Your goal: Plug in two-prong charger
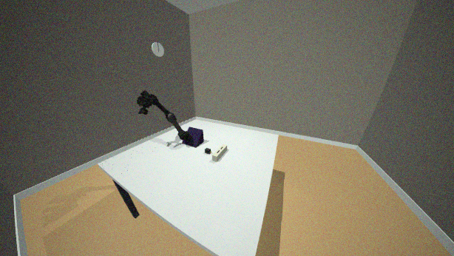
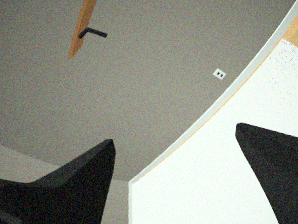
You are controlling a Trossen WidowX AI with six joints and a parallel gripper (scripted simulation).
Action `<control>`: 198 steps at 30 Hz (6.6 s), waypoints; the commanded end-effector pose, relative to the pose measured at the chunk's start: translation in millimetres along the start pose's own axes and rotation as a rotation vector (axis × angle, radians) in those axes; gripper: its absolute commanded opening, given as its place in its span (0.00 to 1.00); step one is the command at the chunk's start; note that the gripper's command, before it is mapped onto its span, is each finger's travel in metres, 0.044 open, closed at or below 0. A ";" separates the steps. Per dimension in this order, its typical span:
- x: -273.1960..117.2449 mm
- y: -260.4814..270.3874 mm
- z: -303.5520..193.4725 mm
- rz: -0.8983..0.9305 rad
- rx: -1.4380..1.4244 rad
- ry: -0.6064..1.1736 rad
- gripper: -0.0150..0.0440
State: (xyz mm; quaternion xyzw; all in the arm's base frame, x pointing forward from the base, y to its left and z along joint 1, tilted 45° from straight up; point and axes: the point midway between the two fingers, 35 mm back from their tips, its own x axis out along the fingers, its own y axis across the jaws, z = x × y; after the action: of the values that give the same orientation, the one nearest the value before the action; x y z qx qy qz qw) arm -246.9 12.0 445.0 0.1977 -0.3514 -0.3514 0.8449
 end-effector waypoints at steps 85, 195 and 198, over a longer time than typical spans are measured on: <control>250.2 120.3 -344.2 0.094 -0.708 1.129 1.00; 91.1 11.9 -655.3 0.041 -1.792 1.600 1.00; 92.5 7.8 -657.7 0.041 -1.793 1.600 1.00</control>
State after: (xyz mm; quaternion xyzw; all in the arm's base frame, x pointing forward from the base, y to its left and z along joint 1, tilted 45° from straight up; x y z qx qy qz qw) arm 286.1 10.6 50.9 -0.2998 0.6388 -0.2349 0.6685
